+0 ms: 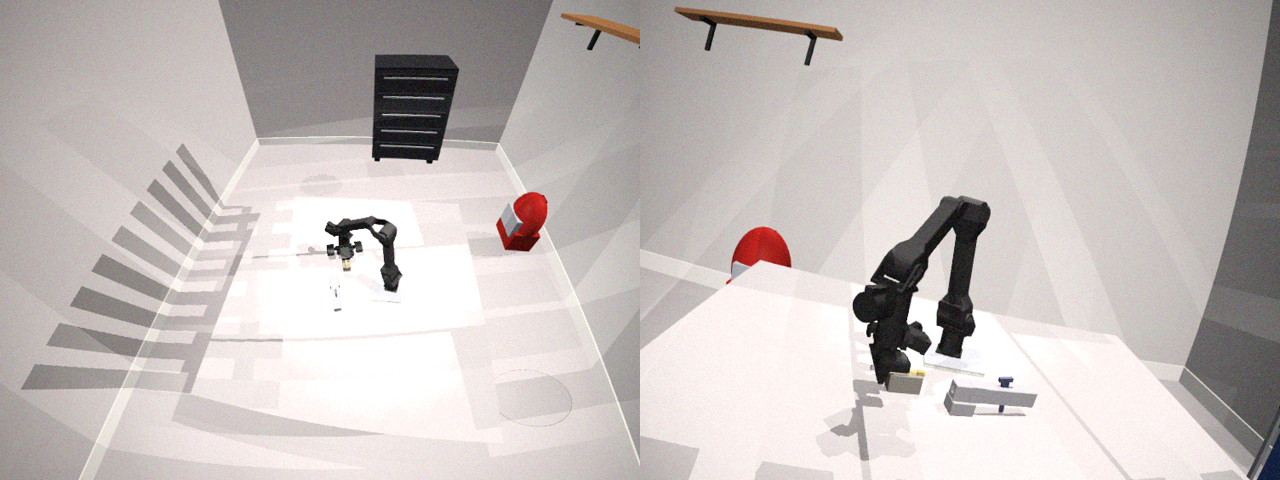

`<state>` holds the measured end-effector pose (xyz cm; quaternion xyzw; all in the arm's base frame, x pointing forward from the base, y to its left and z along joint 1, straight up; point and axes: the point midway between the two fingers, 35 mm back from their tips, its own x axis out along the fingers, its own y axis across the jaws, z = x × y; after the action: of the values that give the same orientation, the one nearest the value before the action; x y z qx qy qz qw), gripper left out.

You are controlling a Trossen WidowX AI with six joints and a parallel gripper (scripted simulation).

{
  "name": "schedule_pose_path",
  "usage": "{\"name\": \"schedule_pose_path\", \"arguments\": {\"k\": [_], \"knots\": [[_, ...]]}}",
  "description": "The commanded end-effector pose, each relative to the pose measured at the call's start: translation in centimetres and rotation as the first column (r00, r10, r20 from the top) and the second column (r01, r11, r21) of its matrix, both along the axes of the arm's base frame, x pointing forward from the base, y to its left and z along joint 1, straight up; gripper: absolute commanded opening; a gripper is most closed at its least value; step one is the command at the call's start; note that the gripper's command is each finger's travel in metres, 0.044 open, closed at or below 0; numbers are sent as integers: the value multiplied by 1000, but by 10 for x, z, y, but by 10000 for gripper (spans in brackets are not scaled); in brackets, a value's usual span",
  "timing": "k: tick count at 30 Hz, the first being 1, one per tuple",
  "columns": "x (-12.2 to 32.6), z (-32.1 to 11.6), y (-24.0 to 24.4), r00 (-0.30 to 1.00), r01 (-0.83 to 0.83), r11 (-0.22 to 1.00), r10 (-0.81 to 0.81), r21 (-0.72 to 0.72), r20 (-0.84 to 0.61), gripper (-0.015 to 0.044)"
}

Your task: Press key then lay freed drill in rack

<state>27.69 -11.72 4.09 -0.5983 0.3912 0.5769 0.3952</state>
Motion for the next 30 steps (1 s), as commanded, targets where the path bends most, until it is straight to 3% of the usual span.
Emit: {"name": "schedule_pose_path", "arguments": {"k": [1, 14, 30], "knots": [[0, 1, 0, 1000, 0, 1000, 0, 0, 1, 105], [0, 1, 0, 1000, 0, 1000, 0, 0, 1, 440], [-1, 69, 1, 1000, -3, 1000, 3, 0, -3, 440]]}}
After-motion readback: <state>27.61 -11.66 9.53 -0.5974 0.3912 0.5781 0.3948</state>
